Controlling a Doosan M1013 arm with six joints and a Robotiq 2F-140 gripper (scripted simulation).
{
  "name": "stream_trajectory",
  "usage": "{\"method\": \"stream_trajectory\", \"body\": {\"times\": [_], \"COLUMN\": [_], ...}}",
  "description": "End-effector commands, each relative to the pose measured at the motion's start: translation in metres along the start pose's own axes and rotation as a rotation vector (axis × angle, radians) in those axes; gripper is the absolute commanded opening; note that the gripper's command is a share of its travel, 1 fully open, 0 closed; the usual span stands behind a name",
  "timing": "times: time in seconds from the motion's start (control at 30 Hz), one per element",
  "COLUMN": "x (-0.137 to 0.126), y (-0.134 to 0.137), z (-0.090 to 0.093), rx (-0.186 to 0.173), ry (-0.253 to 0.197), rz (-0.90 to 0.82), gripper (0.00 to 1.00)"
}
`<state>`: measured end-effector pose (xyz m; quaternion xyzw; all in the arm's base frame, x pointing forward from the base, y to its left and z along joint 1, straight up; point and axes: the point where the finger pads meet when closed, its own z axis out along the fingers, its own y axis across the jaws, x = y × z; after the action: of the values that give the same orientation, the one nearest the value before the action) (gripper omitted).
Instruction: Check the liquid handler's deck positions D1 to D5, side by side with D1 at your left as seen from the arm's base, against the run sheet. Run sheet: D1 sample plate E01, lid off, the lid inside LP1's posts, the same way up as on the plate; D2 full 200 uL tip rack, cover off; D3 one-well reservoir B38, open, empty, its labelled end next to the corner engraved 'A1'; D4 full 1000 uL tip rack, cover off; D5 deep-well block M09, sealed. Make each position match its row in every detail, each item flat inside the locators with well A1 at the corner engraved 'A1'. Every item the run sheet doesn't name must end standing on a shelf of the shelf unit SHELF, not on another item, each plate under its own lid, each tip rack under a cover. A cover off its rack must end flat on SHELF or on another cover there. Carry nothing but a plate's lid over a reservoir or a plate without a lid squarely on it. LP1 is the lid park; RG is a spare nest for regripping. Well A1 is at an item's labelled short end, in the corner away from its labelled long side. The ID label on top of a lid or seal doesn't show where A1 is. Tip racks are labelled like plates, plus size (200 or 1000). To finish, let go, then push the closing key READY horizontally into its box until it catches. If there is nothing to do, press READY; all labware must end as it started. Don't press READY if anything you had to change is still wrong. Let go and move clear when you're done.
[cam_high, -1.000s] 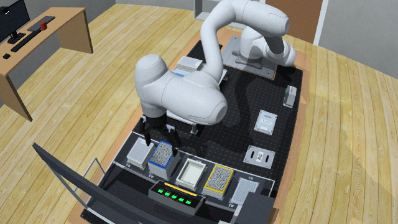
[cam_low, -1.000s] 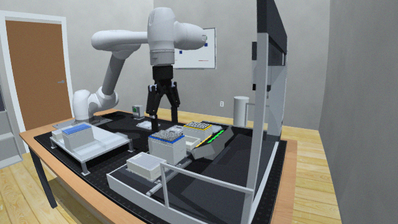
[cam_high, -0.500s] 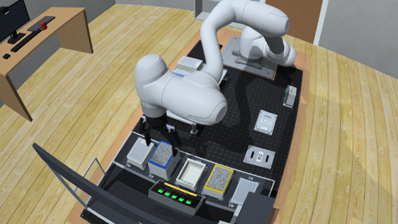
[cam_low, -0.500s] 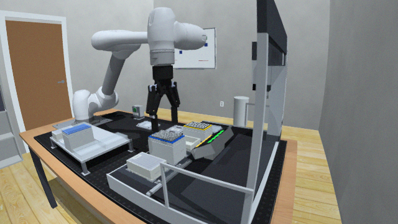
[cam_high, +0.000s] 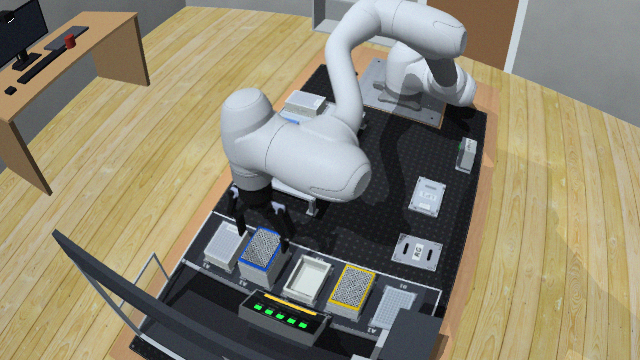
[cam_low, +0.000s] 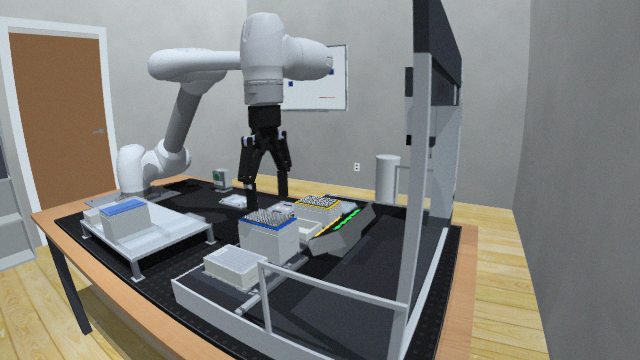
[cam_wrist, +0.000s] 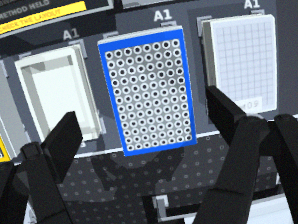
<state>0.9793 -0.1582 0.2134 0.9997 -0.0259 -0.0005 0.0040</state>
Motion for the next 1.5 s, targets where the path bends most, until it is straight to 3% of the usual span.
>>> {"method": "stream_trajectory", "body": {"times": [0.0, 0.77, 1.47], "x": [0.0, 0.0, 0.0], "y": [-0.01, -0.115, -0.115], "z": [-0.002, -0.002, -0.002], "rx": [0.0, 0.0, 0.0], "ry": [0.002, 0.002, 0.002], "rz": [0.0, 0.0, 0.0], "gripper": [0.79, 0.79, 0.79]}}
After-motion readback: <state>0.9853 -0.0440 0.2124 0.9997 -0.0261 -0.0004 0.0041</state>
